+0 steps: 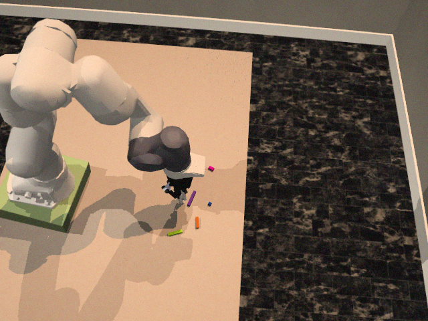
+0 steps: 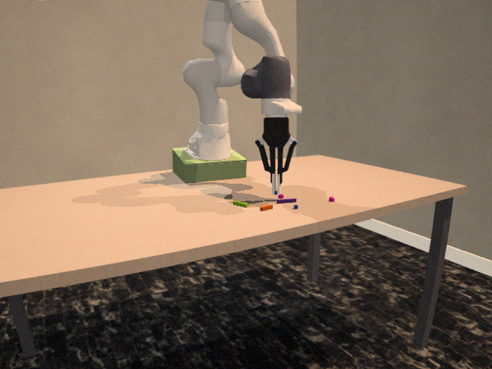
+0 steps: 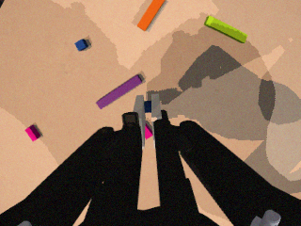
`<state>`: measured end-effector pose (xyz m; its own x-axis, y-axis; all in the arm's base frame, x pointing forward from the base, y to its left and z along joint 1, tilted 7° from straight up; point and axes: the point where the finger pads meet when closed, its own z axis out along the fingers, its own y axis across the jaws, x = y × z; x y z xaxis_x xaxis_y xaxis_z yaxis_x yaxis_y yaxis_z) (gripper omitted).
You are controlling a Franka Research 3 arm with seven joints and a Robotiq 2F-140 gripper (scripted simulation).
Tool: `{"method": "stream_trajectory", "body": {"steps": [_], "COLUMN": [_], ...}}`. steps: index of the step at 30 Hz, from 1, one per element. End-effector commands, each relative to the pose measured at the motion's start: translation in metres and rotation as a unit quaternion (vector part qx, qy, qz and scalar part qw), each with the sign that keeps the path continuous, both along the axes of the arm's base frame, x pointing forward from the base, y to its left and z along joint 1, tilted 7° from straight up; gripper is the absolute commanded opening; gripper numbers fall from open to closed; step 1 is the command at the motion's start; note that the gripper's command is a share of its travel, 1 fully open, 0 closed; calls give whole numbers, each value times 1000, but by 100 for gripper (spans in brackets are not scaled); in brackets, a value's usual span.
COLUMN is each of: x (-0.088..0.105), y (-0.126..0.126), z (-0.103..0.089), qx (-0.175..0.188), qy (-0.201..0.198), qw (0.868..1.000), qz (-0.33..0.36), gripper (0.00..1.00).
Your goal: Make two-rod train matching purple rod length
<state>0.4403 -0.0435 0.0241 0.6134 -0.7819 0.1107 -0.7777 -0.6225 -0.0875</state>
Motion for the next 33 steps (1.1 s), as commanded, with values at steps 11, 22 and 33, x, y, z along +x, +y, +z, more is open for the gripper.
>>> {"method": "stream_trajectory", "body": {"steps": [11,22,33], "x": [-14,-14,-8], "y": [2,2,-97], "z": [72,79,83], "qx": [0,0,6], "qy": [7,7,7], "qw": [1000,1000,1000], "qz": [1,1,-13], "gripper": [3,3,3]}}
